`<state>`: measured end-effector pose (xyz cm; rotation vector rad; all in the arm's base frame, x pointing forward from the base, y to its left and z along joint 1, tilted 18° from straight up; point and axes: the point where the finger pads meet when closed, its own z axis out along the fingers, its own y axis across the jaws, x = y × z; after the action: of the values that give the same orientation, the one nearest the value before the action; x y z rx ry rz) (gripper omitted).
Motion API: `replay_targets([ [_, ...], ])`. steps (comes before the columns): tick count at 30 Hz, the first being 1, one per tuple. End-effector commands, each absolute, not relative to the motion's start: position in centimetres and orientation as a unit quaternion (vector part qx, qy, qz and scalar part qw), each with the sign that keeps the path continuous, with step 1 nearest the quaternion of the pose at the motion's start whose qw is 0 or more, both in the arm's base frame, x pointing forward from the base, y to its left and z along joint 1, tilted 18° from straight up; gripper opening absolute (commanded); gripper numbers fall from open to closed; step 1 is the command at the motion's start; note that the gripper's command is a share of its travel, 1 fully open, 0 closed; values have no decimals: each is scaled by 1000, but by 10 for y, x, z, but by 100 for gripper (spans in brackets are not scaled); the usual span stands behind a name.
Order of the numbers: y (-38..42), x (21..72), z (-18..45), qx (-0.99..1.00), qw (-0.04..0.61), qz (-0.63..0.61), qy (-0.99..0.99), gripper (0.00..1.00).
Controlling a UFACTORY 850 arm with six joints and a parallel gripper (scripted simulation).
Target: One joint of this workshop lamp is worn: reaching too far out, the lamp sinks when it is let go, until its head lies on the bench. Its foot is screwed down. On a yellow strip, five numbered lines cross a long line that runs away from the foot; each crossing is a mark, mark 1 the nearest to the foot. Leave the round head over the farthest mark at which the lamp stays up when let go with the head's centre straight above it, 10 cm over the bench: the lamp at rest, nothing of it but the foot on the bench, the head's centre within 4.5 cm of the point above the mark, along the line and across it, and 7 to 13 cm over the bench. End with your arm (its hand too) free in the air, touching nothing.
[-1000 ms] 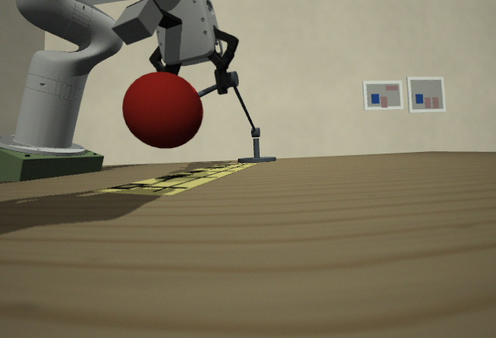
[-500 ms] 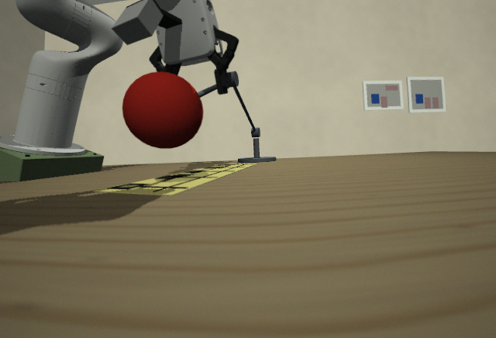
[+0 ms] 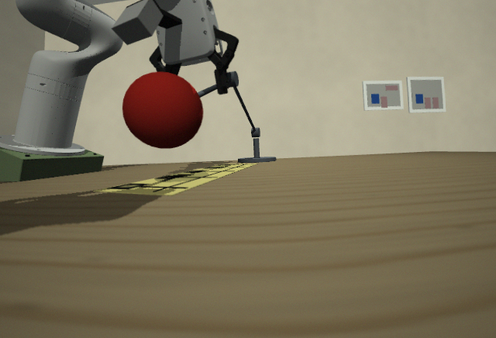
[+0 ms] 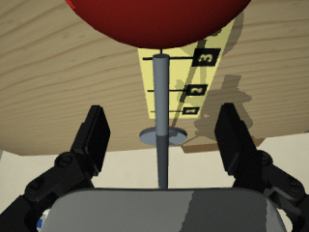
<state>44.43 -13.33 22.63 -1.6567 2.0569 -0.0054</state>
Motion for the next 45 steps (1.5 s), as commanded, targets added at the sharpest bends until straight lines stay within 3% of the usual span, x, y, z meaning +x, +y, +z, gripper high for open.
replay_targets([
  [1, -134, 445, 227, -608, 248, -3, 754, 100],
  [33, -134, 445, 227, -608, 248, -3, 754, 100],
  [45, -149, 425, 273, -608, 248, -3, 754, 100],
])
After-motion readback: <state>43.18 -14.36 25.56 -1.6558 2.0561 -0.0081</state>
